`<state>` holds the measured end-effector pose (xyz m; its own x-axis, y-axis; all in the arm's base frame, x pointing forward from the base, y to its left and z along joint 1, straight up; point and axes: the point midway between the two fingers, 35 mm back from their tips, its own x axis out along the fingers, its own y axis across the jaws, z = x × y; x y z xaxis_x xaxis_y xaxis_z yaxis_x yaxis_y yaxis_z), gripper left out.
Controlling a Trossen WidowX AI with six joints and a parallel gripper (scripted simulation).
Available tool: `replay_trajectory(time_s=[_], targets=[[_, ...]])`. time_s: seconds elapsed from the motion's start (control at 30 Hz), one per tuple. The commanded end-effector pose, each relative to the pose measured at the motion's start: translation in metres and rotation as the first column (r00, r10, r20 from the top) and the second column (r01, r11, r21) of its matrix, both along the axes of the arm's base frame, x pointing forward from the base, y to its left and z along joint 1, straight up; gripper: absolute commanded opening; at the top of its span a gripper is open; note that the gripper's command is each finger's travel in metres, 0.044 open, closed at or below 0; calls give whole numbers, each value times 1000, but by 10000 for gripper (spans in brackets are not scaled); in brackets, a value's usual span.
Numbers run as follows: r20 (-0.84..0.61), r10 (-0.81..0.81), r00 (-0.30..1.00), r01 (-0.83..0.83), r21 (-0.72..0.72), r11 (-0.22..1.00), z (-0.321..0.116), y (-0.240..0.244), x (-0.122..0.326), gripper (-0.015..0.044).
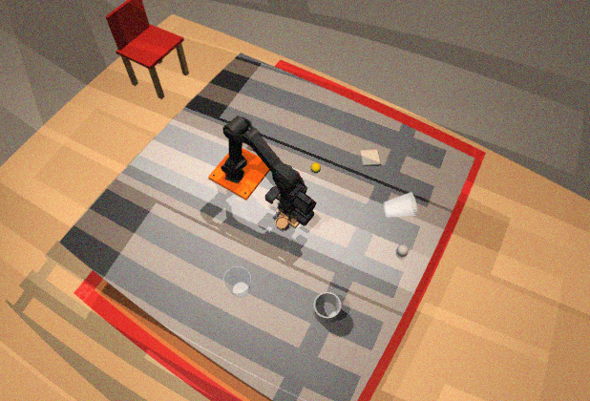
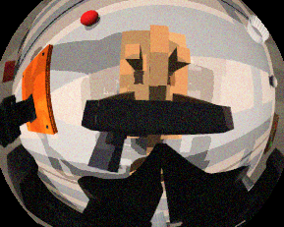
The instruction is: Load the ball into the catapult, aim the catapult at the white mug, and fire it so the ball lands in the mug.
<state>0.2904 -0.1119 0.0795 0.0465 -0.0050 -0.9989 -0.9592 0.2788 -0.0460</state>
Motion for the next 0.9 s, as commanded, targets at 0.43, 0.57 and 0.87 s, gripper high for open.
replay_trajectory(time_s=[0.43,0.57,0.87], targets=[[-24,-5,1000,5,1,1000,55,-24,-11,394],[-20,-6,1000,6,-2,1000,104,-24,-12,440],[-20,-2,1000,2,1,1000,91,38,9,440]])
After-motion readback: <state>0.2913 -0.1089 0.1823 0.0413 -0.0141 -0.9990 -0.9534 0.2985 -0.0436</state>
